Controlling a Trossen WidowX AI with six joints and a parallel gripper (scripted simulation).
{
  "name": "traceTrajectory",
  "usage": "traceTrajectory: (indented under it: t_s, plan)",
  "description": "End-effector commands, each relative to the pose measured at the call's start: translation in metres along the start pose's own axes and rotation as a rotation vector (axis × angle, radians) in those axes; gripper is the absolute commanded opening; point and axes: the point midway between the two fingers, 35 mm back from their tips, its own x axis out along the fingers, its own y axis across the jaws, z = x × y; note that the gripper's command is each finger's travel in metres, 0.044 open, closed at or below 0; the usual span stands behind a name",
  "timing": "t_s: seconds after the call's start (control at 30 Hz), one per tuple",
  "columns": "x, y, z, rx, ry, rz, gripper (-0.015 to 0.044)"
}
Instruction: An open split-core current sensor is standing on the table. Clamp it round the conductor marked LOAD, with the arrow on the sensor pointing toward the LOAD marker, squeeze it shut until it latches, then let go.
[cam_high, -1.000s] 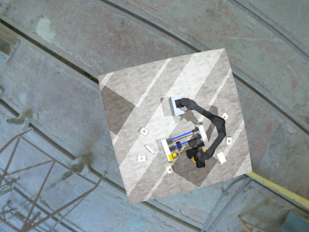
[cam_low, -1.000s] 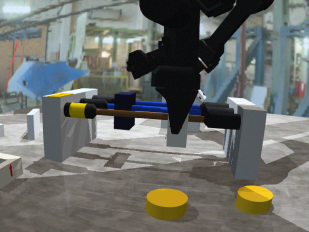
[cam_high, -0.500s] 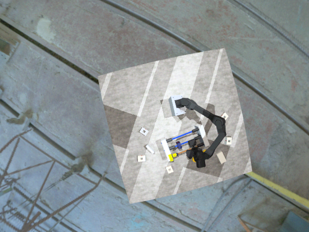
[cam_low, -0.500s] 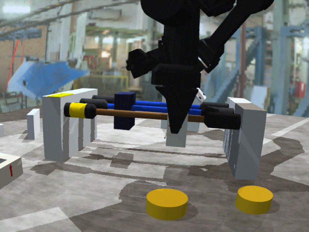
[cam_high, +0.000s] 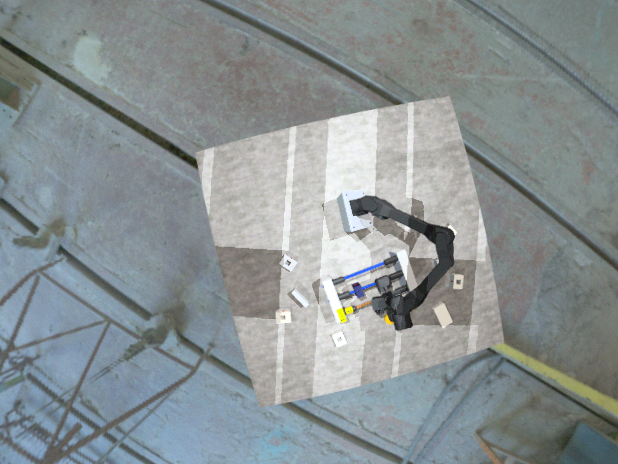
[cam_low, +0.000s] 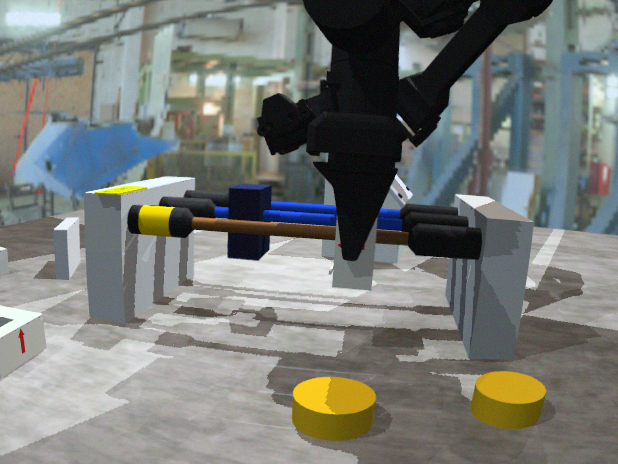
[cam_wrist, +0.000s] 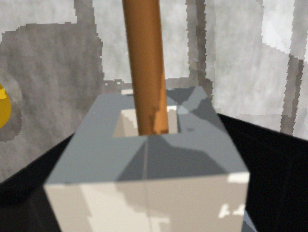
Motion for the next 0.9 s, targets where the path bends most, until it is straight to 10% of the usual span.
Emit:
traceTrajectory:
  t_s: [0.0, 0.53, 0.87]
  plan:
    - [0.0005, -0.0038, -0.0004, 0.01, 0.007, 0.0, 0.0]
    - [0.0072, -0.0041, -0.0003, 0.006, 0.004, 0.001, 0.0]
    - [0.0022, -0.0021, -0.0002, 0.0, 0.001, 0.004, 0.0263]
